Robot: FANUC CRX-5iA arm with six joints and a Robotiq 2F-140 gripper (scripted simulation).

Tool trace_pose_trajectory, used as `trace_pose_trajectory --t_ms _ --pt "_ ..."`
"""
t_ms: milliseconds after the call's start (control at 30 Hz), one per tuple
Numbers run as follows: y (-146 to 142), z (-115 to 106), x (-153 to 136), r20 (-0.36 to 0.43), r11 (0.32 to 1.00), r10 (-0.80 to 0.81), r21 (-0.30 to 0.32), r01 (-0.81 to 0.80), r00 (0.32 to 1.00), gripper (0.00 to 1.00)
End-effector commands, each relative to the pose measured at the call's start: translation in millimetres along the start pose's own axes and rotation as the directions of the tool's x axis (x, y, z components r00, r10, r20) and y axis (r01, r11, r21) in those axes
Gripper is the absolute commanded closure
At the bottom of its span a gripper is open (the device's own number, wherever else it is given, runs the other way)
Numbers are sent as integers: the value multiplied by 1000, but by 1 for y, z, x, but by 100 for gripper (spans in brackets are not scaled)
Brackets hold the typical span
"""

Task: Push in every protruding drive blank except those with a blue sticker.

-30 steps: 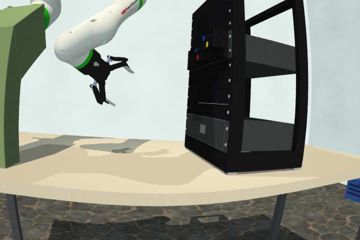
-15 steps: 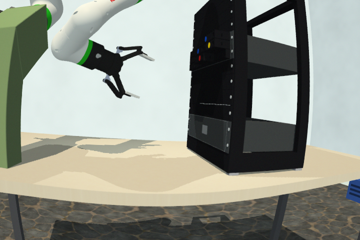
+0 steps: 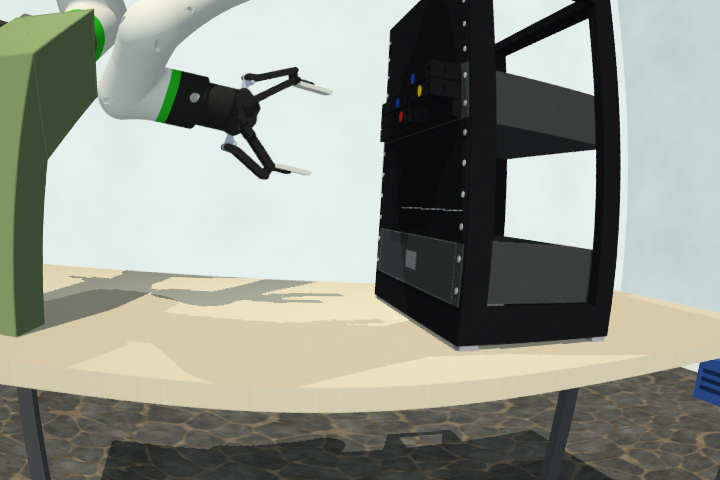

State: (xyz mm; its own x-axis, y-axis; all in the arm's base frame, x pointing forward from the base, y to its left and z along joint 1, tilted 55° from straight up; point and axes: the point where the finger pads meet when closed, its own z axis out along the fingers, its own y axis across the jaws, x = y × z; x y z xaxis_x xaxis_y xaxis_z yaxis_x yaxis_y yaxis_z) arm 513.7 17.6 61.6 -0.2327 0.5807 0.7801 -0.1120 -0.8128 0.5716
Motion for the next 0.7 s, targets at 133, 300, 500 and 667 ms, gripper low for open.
trace_pose_trajectory --t_ms 133,300,500,667 --pt "21 -6 -37 106 998 -13 -54 18 994 0" --pt "31 -12 -56 161 996 -16 -80 30 987 0" --pt "38 -16 -68 198 994 -18 -98 38 980 0" --pt "46 -21 -81 236 992 -18 -115 46 972 0"
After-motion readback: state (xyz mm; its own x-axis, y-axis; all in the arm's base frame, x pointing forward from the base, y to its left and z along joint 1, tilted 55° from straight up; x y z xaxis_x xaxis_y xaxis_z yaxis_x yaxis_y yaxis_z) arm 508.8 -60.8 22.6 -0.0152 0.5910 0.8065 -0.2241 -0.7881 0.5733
